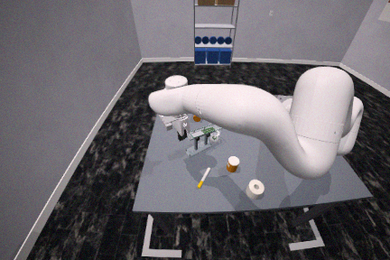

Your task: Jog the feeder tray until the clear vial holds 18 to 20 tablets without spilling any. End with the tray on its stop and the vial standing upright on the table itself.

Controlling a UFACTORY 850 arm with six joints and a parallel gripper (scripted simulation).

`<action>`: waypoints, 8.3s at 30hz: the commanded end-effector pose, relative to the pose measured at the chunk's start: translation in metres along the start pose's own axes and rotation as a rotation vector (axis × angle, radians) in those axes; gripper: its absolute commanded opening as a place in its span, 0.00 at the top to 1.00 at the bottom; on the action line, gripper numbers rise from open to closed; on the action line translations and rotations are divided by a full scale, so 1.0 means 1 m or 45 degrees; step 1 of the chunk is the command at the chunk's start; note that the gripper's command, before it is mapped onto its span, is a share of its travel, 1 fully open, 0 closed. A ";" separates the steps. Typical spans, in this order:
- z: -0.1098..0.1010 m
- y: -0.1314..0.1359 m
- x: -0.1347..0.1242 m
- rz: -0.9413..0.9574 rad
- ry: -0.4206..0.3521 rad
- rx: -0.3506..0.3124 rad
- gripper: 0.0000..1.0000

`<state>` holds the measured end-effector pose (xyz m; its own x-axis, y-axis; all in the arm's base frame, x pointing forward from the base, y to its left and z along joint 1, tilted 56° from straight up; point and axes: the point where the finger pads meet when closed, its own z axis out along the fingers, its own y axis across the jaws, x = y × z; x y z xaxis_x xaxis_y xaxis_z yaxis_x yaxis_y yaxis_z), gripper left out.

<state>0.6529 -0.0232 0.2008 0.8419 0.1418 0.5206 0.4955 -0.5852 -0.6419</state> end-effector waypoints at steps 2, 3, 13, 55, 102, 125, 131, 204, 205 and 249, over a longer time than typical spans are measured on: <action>-0.001 0.000 0.001 -0.001 0.002 -0.001 1.00; -0.001 0.000 0.001 -0.001 0.002 -0.001 1.00; 0.000 0.000 -0.004 -0.001 0.002 -0.001 1.00; -0.001 0.000 -0.001 -0.001 0.002 -0.001 1.00; -0.001 0.000 0.001 -0.001 0.002 -0.001 1.00; 0.001 0.000 -0.012 -0.001 0.002 -0.001 1.00; 0.004 0.000 -0.026 -0.001 0.002 -0.001 1.00; -0.001 0.000 0.001 -0.001 0.002 -0.001 1.00; -0.001 0.000 0.001 -0.001 0.002 -0.001 1.00; 0.003 0.000 -0.020 -0.001 0.002 -0.001 1.00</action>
<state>0.6445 -0.0233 0.1944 0.8418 0.1421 0.5207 0.4957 -0.5851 -0.6418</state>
